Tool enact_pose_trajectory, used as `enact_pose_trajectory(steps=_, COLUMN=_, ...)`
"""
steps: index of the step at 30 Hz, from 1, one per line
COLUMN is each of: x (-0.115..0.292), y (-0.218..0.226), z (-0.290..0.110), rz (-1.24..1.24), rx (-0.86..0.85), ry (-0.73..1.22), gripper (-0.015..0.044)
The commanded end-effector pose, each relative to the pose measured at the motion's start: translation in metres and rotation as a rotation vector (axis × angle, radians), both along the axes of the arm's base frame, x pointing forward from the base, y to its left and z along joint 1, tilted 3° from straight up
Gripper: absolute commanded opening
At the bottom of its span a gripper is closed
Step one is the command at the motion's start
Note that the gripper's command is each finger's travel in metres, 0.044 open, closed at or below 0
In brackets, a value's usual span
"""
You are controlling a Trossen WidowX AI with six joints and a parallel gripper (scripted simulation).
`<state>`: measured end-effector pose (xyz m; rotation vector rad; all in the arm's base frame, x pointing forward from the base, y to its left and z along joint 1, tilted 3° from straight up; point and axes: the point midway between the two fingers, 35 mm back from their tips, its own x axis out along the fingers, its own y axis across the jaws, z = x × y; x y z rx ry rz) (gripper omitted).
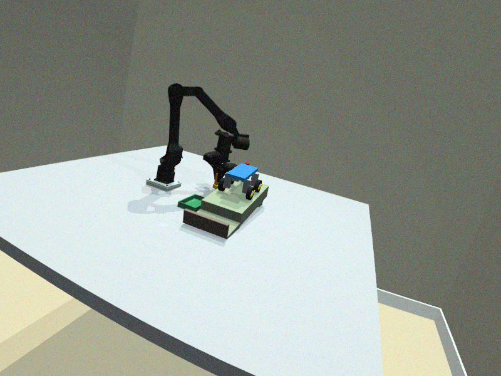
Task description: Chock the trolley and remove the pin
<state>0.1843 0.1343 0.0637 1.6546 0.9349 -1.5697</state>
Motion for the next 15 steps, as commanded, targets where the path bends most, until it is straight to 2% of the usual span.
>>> enact_pose_trajectory(steps=1, x=0.000, y=-0.001, z=0.016, rz=-0.004, rx=0.003, ry=-0.008, gripper=0.0000)
enact_pose_trajectory(steps=15, x=-0.002, y=-0.003, z=0.058, rz=-0.005, rx=0.002, ry=-0.008, gripper=0.0000)
